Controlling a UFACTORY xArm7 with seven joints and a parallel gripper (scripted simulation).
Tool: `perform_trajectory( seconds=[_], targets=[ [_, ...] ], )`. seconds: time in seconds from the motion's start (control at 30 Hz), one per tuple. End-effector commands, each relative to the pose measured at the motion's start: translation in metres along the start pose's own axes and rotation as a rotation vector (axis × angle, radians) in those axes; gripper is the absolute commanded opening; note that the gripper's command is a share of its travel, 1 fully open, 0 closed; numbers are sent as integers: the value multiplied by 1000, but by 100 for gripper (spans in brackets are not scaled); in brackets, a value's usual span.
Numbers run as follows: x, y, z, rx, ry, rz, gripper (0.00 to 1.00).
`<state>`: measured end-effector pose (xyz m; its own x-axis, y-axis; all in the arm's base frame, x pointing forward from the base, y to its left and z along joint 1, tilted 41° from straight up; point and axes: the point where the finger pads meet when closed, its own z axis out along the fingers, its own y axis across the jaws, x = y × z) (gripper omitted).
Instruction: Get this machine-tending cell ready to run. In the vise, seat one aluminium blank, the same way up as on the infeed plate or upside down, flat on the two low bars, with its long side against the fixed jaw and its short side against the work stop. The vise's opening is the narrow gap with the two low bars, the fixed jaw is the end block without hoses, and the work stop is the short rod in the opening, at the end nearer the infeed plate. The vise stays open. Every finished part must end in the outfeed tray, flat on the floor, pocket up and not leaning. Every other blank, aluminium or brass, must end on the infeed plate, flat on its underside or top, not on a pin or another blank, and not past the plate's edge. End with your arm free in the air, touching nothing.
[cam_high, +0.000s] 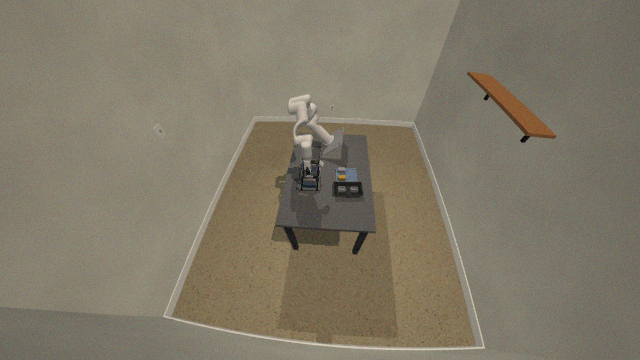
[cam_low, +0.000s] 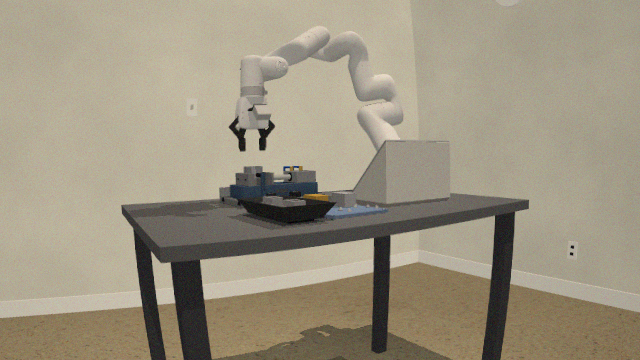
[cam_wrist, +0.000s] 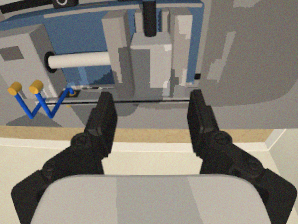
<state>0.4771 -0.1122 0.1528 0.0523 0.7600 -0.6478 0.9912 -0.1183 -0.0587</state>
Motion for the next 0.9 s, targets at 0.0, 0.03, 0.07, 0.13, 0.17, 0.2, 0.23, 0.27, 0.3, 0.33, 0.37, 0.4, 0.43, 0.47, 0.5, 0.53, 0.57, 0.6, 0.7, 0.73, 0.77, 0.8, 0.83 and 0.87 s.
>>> perform_trajectory(
  seconds=[0.0,0.03,0.07,0.13,0.17,0.2,0.23,0.27,0.3,0.33,0.37,0.4,0.43,0.47,0.5,0.53,0.57,0.6,0.7,0.73,0.77,0.8,0.83,0.87],
  targets=[
    [1,1,-11,-5,1,-1,69],
    [1,1,-13,-5,1,-1,69],
    [1,1,-15,-5,1,-1,69],
    [1,1,-17,-5,1,-1,69],
    [1,1,-18,-5,1,-1,69],
    [1,1,-19,-5,1,-1,69],
    [1,1,-20,-5,1,-1,69],
    [1,1,-20,-5,1,-1,69],
    [1,1,-20,-5,1,-1,69],
    [1,1,-20,-5,1,-1,69],
    [1,1,-20,-5,1,-1,69],
    [1,1,-20,-5,1,-1,69],
    [1,1,-20,-5,1,-1,69],
    [1,1,-20,-5,1,-1,69],
    [1,1,-20,-5,1,-1,0],
    [1,1,-20,-5,1,-1,0],
    [1,1,-20,-5,1,-1,0],
    [1,1,-20,-5,1,-1,0],
    [1,1,-20,-5,1,-1,0],
    [1,1,-20,-5,1,-1,0],
    [1,1,-20,-5,1,-1,0],
    [1,1,-20,-5,1,-1,0],
    [1,1,-20,-5,1,-1,0],
    [1,1,-20,-5,1,-1,0]
  ],
)
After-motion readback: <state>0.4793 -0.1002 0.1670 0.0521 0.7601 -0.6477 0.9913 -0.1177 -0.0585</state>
